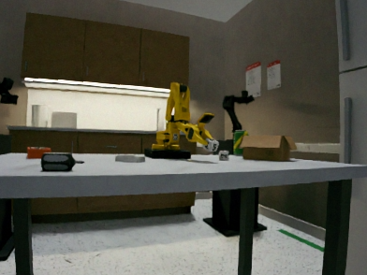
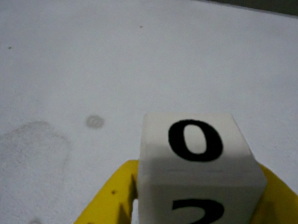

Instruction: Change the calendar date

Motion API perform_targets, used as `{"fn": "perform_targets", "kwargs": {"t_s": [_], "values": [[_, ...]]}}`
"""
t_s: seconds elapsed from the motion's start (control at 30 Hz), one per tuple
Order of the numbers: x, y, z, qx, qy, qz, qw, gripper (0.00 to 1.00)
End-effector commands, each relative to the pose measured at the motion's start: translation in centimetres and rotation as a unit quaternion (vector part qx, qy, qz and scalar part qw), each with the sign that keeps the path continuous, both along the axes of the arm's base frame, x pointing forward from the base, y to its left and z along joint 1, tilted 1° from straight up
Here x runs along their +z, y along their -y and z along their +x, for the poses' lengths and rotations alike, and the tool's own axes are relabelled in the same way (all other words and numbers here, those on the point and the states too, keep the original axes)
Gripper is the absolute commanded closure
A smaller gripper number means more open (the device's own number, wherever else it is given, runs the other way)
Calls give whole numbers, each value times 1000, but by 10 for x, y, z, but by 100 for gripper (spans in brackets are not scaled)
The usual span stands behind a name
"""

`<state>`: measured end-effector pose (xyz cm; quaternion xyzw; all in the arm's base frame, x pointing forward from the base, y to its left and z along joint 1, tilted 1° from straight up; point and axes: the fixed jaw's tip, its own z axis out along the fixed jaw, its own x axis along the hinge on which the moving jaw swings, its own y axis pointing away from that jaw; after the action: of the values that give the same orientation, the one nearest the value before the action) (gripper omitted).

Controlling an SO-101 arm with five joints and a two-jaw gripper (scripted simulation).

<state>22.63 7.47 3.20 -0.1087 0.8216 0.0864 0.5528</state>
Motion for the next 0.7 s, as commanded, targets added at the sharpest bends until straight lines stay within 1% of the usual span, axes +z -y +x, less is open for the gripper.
{"fn": "perform_targets", "kwargs": {"t_s": [0.0,0.67], "values": [[-4,2,-2,-4,-7,1,1000,100],[-12,2,-2,-4,-7,1,1000,100]]}}
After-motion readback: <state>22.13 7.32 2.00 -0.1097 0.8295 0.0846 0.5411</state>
